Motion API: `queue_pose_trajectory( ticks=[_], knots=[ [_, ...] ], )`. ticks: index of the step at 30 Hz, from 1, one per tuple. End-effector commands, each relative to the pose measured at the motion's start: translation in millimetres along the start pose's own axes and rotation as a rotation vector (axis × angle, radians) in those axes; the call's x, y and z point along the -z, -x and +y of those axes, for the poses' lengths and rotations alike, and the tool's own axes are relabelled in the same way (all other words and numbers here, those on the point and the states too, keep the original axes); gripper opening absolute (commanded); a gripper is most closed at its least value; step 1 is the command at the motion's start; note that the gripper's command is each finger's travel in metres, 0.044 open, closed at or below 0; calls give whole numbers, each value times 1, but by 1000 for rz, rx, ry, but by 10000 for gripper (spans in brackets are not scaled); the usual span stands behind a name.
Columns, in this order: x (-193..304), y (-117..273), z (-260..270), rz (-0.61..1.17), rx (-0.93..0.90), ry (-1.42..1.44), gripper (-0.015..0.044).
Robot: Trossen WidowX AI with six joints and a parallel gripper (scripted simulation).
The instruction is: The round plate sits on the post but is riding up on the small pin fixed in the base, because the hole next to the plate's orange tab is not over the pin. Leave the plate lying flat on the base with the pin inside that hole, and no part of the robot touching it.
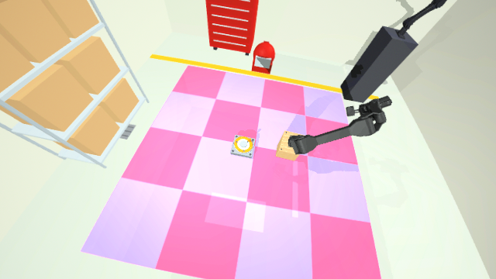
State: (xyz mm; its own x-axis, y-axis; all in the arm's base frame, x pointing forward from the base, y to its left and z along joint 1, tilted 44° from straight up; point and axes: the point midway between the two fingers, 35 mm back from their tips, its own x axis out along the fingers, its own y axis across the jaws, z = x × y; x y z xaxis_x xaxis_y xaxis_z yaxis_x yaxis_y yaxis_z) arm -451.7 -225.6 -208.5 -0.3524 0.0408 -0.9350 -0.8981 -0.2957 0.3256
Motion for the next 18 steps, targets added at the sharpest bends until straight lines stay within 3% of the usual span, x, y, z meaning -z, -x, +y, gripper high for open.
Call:
queue_pose_trajectory(
  ticks=[1,5,10,15,18],
  knots=[
    [4,2,-1,6,2,17,374],
    [74,37,-26,104,29,320,269],
    [123,67,-55,180,48,562,137],
    [187,119,-118,298,75,976,6],
    [205,138,-143,342,81,1117,0]
  ],
)
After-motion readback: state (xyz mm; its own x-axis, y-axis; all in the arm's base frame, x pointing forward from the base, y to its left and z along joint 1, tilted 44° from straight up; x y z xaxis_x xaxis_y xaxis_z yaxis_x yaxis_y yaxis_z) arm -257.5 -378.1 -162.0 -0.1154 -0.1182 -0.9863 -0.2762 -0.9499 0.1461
